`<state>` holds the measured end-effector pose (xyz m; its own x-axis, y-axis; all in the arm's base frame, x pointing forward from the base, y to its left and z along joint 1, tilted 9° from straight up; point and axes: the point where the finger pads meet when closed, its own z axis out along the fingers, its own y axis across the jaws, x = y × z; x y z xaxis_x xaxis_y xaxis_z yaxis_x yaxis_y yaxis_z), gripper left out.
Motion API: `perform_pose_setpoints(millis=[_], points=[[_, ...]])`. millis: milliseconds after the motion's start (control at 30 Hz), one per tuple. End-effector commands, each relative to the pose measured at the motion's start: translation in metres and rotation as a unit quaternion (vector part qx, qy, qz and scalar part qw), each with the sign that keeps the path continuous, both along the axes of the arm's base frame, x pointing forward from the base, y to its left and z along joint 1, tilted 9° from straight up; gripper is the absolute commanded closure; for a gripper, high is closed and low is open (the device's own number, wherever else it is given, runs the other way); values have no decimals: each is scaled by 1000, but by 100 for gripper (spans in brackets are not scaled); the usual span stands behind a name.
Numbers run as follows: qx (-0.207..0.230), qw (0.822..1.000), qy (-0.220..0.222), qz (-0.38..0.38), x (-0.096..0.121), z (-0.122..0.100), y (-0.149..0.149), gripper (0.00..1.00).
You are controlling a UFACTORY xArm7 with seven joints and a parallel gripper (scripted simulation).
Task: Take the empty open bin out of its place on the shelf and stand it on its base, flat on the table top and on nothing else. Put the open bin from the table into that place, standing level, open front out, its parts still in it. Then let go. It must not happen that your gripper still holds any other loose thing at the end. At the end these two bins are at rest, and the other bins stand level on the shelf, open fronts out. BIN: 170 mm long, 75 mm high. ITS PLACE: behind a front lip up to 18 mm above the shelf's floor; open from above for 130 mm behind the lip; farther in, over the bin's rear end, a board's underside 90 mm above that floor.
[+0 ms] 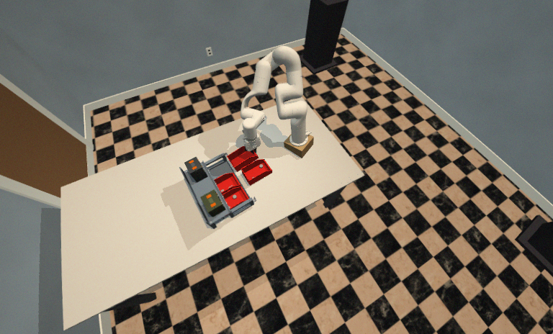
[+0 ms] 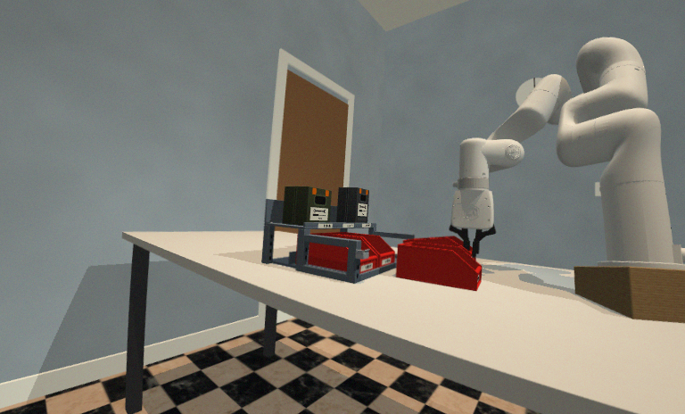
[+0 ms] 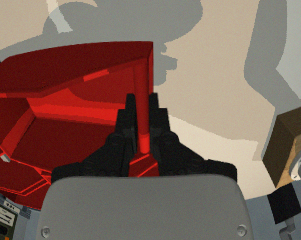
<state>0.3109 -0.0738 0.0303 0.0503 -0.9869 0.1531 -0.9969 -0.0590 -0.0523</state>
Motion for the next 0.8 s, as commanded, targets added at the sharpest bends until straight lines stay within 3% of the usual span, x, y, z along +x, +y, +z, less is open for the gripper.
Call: perform_pose_setpoints(millis=[0,767], points=[[0,1000,-1,0,1,0,0,100],[0,1000,-1,0,2,-20,-3,100]])
